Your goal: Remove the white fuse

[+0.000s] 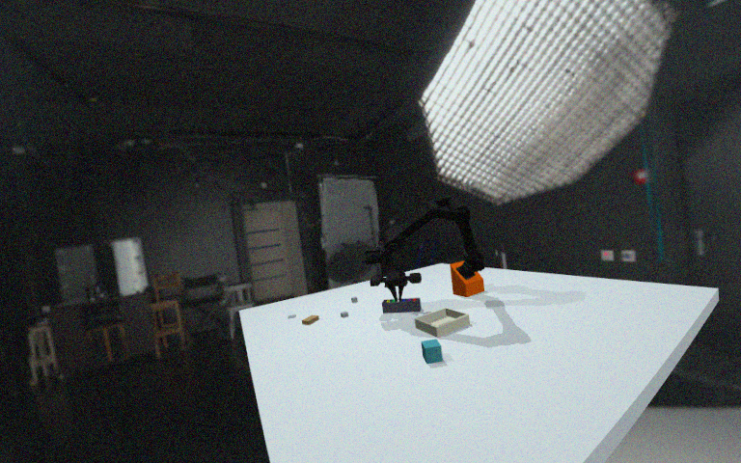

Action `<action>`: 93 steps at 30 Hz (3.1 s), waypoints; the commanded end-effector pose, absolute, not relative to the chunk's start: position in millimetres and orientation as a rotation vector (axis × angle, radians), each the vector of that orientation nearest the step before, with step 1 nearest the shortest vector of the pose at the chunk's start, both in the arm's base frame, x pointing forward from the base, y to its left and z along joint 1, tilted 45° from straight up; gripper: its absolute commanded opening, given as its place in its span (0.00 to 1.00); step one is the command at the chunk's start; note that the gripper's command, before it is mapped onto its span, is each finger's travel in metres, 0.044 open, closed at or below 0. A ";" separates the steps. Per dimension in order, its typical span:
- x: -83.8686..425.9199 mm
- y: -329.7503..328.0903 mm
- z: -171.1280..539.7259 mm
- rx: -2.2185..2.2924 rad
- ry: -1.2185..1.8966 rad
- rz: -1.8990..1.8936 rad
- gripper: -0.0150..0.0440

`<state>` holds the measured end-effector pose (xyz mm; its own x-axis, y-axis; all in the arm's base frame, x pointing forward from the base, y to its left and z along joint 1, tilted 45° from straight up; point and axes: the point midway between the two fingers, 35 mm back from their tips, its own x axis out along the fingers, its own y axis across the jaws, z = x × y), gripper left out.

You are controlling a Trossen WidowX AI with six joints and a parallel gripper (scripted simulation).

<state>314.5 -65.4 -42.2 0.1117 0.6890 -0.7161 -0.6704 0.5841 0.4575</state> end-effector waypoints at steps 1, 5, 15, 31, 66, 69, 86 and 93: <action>314.6 -66.8 -40.9 0.020 1.063 0.998 0.25; 314.5 -68.2 -39.6 0.020 1.064 0.997 0.25; 314.1 -71.7 -36.2 0.021 1.064 0.997 0.25; 313.3 -77.3 -30.8 0.022 1.064 0.996 0.25; 310.9 -89.2 -18.4 0.025 1.065 0.995 0.25; 310.6 -90.2 -17.3 0.026 1.065 0.995 0.25; 308.8 -101.2 -5.9 0.026 1.065 0.995 0.25; 307.6 -107.5 0.6 0.026 1.066 0.995 0.25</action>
<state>306.8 -103.2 -3.1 0.1067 0.6959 -0.7101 -0.6614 0.5830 0.4720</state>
